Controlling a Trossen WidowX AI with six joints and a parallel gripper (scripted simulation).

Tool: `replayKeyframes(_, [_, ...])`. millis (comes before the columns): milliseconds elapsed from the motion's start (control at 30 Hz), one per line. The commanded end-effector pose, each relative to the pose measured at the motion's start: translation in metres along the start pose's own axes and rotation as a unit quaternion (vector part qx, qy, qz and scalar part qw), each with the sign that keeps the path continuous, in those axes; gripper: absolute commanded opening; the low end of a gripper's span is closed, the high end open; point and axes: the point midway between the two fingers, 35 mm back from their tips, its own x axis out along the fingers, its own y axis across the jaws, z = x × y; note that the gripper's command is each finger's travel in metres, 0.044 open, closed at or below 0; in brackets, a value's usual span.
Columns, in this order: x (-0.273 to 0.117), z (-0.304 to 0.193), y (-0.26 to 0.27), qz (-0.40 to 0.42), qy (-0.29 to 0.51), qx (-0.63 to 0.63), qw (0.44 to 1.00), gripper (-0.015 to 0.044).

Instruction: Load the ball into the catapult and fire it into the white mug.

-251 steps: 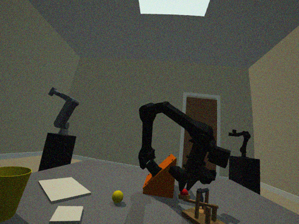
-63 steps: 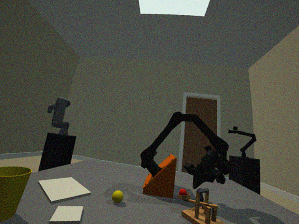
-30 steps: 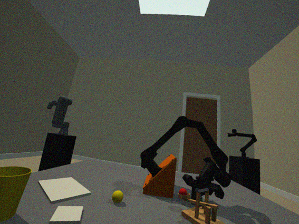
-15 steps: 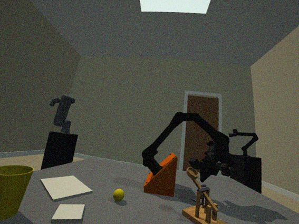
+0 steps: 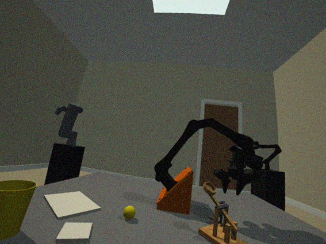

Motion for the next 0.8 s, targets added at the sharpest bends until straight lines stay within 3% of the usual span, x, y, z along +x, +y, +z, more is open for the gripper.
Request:
replayKeyframes(0, [-0.007, -0.002, -0.024, 0.0, -0.047, 0.054, 0.997, 0.0368])
replayKeyframes(100, [-0.011, -0.005, -0.04, 0.004, -0.078, 0.09, 0.993, 0.044])
replayKeyframes(767, [-0.027, -0.038, -0.144, 0.011, -0.233, 0.328, 0.915, 0.044])
